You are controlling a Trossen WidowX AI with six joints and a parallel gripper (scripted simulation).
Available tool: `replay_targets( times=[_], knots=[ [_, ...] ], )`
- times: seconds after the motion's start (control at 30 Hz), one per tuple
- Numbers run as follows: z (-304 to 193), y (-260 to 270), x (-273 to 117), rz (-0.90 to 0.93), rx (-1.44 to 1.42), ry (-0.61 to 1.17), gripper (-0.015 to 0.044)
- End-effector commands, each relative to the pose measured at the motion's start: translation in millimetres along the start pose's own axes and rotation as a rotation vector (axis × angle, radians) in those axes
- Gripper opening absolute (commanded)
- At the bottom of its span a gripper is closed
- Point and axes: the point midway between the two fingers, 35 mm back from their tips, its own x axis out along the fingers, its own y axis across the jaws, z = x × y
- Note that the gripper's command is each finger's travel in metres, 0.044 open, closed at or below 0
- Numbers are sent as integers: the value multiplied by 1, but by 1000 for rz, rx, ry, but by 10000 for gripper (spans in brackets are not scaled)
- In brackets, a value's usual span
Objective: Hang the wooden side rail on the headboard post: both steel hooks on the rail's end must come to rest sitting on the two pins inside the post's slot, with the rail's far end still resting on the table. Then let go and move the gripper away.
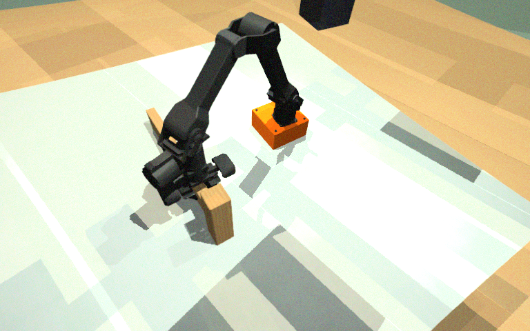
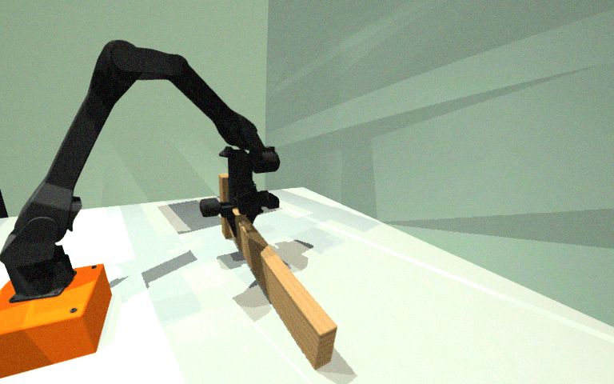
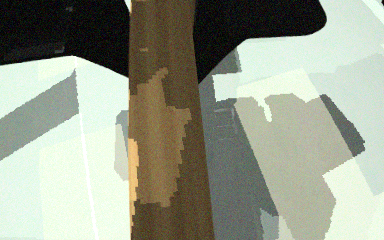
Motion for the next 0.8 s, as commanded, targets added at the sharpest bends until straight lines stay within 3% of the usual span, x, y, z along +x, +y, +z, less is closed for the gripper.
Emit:
replay_targets(
  times=[0.0, 0.77],
  knots=[
    [-2, 3, -3, 11, 3, 4, 0],
    [-4, 3, -3, 11, 3, 5, 0]
  ],
)
